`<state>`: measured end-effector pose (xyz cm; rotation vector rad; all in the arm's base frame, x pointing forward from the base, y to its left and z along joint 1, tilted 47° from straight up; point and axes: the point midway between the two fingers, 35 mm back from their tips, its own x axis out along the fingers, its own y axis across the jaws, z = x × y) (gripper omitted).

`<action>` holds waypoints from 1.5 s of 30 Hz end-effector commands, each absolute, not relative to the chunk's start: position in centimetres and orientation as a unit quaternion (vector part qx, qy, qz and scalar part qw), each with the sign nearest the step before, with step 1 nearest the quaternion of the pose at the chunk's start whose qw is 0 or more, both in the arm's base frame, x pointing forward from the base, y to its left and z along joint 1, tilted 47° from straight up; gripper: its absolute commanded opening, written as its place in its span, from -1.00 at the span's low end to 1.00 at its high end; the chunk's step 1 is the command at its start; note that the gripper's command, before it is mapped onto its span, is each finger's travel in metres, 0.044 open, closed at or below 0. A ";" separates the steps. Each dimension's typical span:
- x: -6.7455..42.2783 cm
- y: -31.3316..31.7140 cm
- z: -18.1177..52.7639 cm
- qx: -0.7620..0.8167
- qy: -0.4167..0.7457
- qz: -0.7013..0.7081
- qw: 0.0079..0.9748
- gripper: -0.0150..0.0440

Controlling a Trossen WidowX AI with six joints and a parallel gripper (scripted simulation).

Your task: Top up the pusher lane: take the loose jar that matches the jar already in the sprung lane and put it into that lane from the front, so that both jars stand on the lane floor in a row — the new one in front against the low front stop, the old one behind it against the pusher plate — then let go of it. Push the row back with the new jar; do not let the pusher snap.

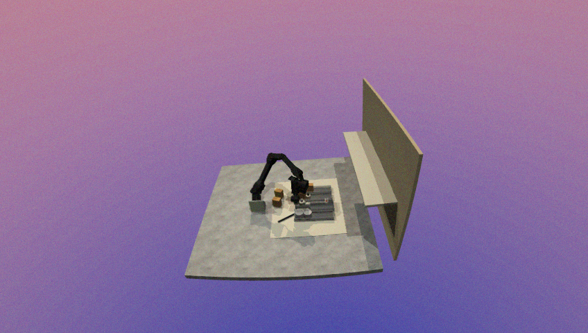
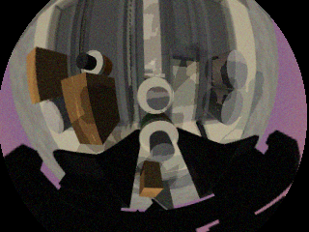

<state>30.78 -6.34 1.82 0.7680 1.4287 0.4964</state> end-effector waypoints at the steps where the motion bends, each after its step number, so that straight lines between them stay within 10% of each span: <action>1: 31.9 -6.8 2.4 0.338 0.619 0.220 0.674 -0.49; 45: 32.8 -6.9 2.6 0.338 0.619 0.221 0.674 -0.49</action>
